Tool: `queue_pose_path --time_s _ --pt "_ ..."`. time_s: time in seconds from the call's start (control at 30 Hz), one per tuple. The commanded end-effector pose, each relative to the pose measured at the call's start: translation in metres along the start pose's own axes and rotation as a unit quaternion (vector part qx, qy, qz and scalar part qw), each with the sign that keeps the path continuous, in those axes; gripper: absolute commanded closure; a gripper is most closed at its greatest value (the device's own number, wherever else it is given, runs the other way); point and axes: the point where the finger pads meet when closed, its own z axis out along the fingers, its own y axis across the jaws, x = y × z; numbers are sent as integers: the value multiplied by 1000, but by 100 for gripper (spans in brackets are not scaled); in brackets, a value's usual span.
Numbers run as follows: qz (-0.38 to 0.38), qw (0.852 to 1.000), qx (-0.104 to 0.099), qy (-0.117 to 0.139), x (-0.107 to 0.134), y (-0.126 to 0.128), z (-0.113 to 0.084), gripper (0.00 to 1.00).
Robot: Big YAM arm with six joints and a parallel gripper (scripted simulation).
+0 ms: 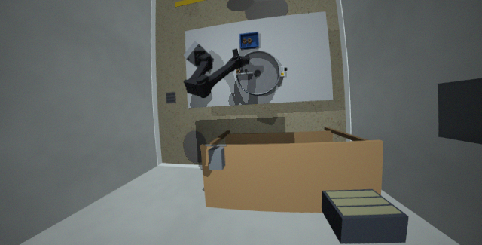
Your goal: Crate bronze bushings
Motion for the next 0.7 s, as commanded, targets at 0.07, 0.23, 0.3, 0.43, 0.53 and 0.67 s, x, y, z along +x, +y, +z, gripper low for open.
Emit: queue_pose_path --time_s 0.07,0.23,0.3,0.43,0.53,0.67 --pt "2 1000 8 2 6 -5 -3 81" --pt "2 1000 8 2 6 -5 -3 81" --pt "2 1000 8 2 6 -5 -3 81" --pt "2 1000 8 2 6 -5 -3 81" --pt "2 1000 8 2 6 -5 -3 81" --pt "2 1000 7 2 7 -8 -3 81"
